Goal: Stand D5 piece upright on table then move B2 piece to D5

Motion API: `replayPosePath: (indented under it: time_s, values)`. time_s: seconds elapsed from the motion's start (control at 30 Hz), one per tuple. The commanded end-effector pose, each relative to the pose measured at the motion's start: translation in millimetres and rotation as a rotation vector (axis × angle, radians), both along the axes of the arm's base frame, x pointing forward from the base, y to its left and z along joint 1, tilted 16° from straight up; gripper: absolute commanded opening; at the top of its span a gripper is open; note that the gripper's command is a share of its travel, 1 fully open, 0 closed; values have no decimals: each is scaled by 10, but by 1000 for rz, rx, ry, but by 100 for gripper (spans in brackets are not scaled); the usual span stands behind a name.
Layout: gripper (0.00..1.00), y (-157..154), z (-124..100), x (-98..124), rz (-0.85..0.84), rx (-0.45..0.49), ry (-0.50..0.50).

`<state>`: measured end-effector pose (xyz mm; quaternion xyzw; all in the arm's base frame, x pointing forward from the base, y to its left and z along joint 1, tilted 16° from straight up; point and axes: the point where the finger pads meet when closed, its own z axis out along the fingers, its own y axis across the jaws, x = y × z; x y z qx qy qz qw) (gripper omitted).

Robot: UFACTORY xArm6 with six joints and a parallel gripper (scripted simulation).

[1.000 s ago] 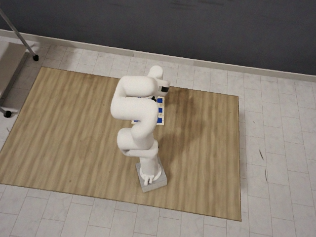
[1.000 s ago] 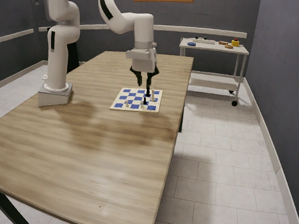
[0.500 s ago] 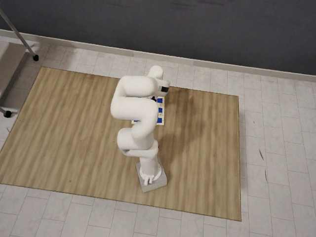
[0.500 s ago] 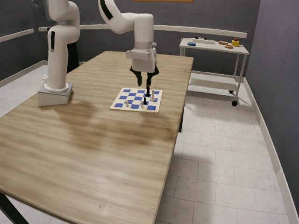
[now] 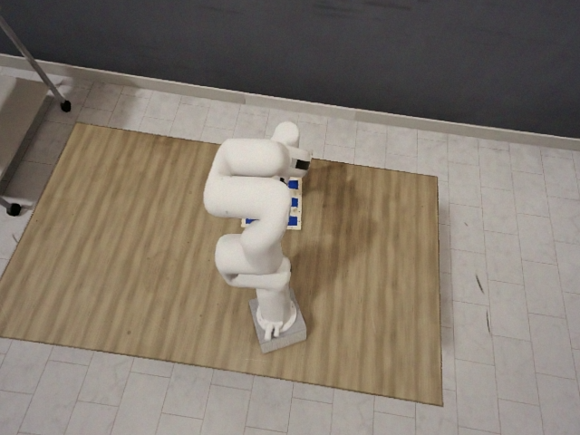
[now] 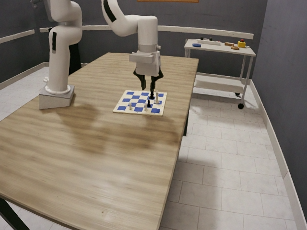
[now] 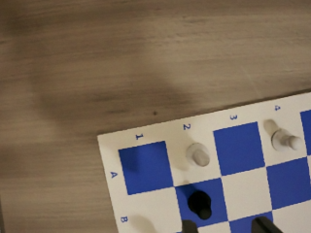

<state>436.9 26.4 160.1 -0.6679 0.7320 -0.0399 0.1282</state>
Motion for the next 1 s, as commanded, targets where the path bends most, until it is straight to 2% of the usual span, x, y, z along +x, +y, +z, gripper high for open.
replayPosePath:
  time_s: [0.0,0.97]
  values:
    - [35,4,-29,23,0,0,-4]
    - [35,40,-371,111,0,0,-4]
